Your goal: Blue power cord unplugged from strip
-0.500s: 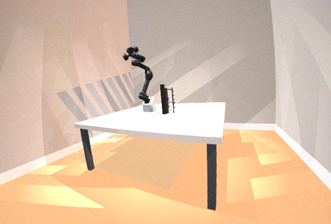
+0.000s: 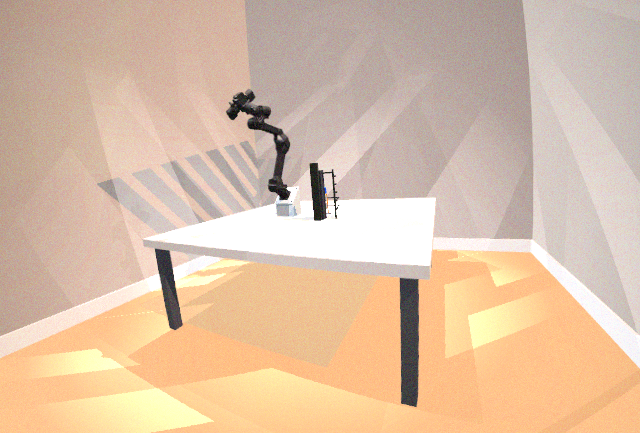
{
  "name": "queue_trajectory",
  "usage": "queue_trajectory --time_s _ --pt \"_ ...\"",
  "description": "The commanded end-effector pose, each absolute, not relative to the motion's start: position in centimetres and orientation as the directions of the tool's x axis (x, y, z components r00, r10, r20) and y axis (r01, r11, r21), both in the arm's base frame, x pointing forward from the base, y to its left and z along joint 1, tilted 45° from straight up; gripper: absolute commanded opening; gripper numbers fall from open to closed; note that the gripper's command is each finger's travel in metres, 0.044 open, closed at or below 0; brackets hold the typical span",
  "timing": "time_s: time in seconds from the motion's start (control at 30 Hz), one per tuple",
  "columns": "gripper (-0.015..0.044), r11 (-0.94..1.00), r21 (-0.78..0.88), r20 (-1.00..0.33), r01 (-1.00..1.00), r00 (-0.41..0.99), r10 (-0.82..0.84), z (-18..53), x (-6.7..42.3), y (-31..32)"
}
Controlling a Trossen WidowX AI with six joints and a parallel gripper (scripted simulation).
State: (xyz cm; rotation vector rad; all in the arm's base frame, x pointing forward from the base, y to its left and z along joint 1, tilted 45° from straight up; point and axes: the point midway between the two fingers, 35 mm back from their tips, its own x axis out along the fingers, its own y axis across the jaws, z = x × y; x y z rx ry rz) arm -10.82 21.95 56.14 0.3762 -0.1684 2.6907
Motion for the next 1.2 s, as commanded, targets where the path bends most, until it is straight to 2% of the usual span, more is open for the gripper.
queue_trajectory --time_s 0.0,0.3,0.57,0.87,1.17 --pt "0.0160 -0.925 -0.113 0.335 -0.362 -0.890 0.308 58.0 -12.2 18.3" --pt "0.0160 -0.953 -0.250 0.419 -0.170 -0.907 0.053 60.9 -14.5 9.0" --pt "0.0160 -0.925 -0.380 0.477 0.020 -0.852 -0.215 62.6 -13.7 -0.4" --pt "0.0160 -0.823 -0.527 0.509 0.213 -0.696 -0.506 63.1 -8.9 -10.4" --pt "0.0160 -0.656 -0.667 0.495 0.354 -0.448 -0.745 61.9 -0.6 -18.1"
